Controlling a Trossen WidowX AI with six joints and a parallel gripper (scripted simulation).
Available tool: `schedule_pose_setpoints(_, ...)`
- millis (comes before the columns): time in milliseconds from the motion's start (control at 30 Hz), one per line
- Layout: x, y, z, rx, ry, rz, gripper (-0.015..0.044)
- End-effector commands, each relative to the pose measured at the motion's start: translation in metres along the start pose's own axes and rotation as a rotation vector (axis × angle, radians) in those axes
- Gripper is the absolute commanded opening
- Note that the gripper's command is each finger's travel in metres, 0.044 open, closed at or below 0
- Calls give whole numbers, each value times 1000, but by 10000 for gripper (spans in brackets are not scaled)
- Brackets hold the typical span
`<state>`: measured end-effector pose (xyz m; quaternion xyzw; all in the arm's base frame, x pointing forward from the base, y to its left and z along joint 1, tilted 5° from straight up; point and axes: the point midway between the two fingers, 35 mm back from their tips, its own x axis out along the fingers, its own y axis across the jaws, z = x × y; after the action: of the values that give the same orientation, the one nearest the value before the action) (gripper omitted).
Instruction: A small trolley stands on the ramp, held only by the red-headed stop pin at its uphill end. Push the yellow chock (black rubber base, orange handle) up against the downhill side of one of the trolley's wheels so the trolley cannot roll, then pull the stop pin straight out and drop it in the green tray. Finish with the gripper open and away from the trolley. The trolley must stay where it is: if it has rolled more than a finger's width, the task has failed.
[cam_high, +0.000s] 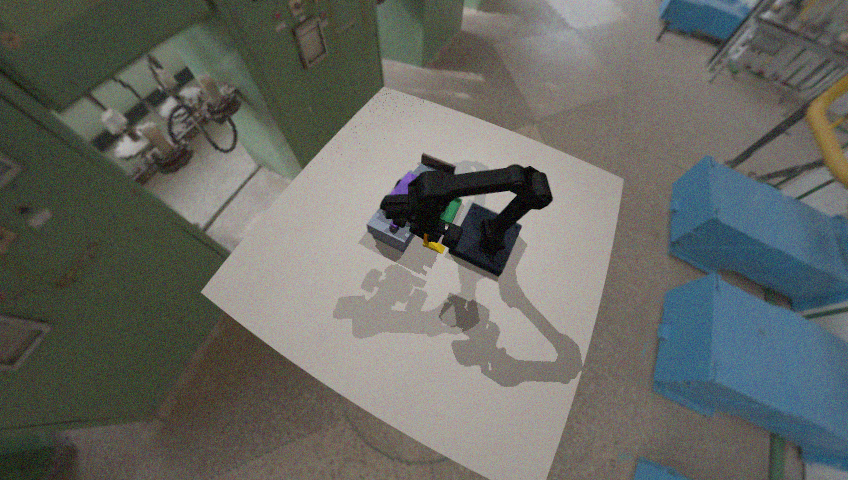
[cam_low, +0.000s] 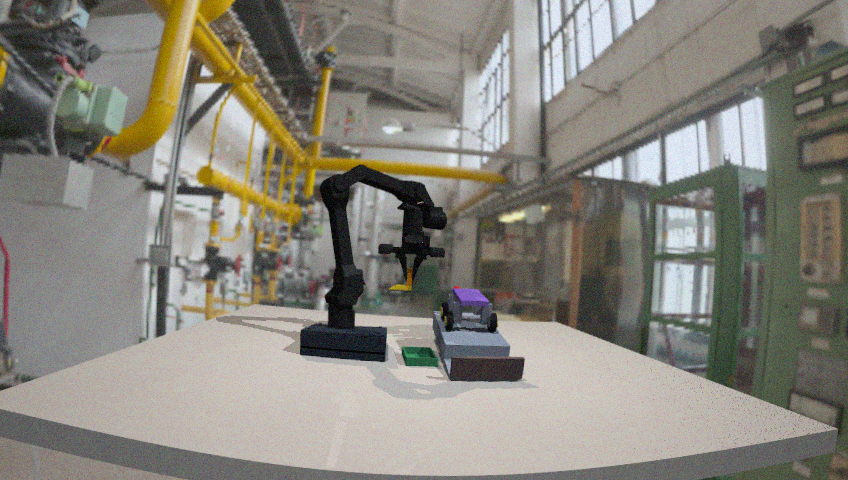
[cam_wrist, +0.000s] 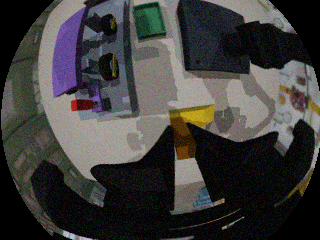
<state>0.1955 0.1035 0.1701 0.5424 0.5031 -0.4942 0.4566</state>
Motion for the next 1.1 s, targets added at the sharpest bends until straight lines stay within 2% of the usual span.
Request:
schedule_pose_setpoints(0, 0, 0, 0, 48, -2, 0, 0)
schedule_pose_setpoints(200, 0, 1, 5, 48, -3, 0, 0)
schedule_pose_setpoints(1067, 4, 21, 90, 48, -11, 2, 0)
